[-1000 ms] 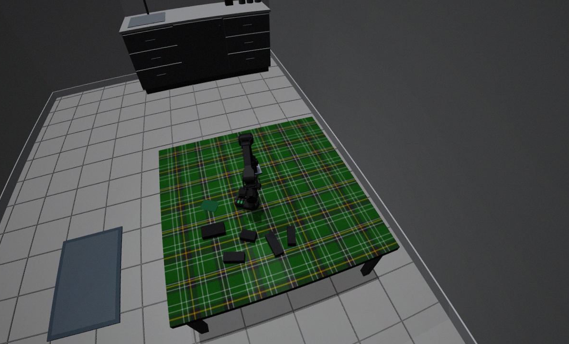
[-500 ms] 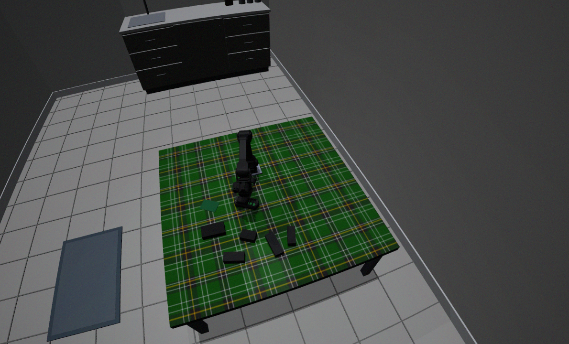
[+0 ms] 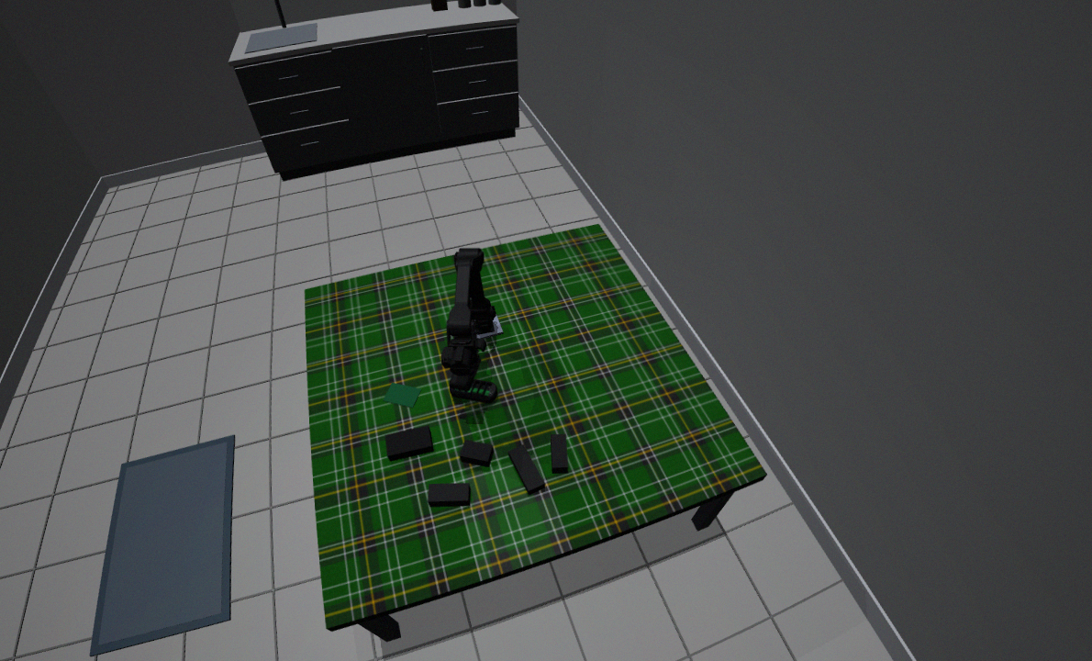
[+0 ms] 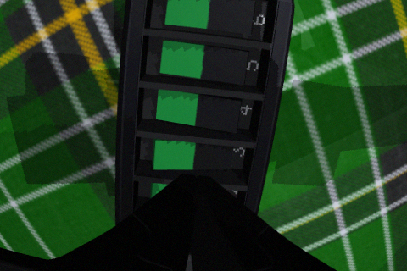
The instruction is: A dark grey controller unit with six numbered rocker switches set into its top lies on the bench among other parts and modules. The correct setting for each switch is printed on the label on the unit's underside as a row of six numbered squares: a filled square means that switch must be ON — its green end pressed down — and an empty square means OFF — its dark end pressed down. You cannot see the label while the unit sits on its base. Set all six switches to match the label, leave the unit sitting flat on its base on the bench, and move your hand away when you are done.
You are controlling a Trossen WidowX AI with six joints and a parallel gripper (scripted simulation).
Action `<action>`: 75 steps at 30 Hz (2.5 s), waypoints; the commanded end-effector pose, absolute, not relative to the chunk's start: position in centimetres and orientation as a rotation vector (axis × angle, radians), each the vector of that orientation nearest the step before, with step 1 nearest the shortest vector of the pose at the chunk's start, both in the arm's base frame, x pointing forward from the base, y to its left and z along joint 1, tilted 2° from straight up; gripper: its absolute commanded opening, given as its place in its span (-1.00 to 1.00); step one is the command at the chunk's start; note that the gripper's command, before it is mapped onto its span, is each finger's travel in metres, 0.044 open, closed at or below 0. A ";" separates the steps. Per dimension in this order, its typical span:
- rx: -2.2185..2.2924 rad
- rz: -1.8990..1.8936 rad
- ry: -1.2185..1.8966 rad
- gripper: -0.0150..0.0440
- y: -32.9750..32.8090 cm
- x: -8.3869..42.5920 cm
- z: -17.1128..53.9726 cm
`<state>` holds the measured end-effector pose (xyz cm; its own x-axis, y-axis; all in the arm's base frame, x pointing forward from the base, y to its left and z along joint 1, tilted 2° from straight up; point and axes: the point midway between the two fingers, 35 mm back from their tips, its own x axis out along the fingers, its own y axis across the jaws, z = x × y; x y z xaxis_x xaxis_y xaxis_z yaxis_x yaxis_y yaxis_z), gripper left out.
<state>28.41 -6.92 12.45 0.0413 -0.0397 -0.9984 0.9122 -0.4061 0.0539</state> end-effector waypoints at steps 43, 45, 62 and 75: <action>1.507 -1.486 0.921 0.49 -8.6 32.2 14.9; 1.507 -1.486 0.921 0.31 -8.6 32.2 14.9; 1.507 -1.486 0.921 -0.49 -8.6 32.2 14.9; 1.505 -1.482 0.921 0.22 -8.6 32.2 14.9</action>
<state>32.25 -8.63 14.90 0.0430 -0.0422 -0.9982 0.9135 -0.4029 0.0564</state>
